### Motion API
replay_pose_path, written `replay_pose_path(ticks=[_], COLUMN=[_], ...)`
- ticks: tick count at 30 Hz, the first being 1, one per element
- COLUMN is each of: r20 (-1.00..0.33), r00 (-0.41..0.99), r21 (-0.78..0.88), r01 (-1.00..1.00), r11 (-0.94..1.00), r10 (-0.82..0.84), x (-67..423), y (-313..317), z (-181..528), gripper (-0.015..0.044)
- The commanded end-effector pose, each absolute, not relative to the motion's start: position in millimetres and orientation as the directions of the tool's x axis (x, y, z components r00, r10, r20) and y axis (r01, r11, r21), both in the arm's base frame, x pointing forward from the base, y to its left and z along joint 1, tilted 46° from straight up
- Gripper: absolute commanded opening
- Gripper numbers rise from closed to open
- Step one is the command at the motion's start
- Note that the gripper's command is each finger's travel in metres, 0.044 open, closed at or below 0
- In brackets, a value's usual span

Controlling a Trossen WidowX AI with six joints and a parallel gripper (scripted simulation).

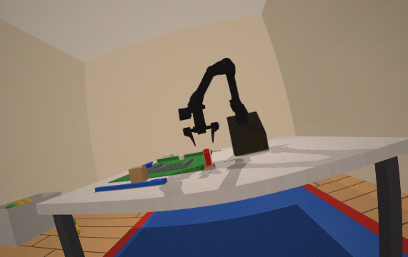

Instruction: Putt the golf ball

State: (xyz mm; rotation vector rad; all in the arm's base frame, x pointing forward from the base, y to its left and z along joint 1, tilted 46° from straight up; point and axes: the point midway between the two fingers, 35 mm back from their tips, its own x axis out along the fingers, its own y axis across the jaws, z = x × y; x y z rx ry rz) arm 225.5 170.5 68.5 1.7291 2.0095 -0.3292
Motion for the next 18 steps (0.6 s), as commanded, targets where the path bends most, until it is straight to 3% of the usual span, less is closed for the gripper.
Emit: replay_pose_path(ticks=[1, 18], r20=[-0.492, -0.490], r00=[-0.097, -0.098], r21=[0.106, 0.105], r01=[0.980, 0.980], r11=[0.170, 0.170], r10=[0.865, 0.866], x=[227, 223], y=[173, 203], z=[65, 36], gripper=[0.0440, 0.0440])
